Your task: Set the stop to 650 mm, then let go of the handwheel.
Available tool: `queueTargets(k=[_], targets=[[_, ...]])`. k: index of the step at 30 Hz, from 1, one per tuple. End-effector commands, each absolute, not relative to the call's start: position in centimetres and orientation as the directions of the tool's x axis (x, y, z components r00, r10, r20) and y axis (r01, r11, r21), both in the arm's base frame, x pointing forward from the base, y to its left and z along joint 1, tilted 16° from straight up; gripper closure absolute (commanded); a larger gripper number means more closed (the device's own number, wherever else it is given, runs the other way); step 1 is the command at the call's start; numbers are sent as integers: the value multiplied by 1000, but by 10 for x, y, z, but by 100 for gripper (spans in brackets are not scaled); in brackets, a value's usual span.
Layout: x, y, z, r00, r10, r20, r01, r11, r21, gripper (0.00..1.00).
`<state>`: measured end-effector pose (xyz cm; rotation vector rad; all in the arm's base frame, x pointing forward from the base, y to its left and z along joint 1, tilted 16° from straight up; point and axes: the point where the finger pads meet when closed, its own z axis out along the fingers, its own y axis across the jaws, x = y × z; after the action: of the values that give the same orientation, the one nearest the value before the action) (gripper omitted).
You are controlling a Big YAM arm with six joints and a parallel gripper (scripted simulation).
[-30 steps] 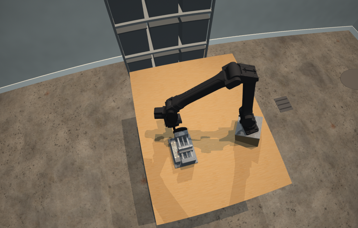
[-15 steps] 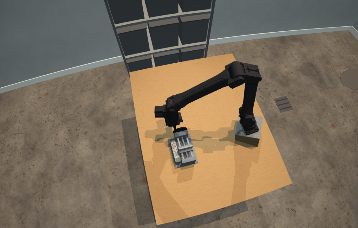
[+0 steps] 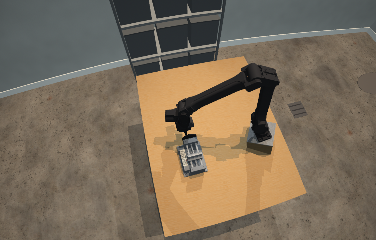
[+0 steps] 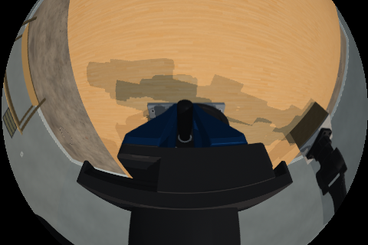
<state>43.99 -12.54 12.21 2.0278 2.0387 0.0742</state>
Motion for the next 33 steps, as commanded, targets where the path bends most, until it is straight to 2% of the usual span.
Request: queueTargets(k=[1, 33], targets=[[431, -130, 145, 17, 987, -157, 967, 24, 253, 94], [397, -134, 118, 18, 987, -163, 966, 24, 256, 94]])
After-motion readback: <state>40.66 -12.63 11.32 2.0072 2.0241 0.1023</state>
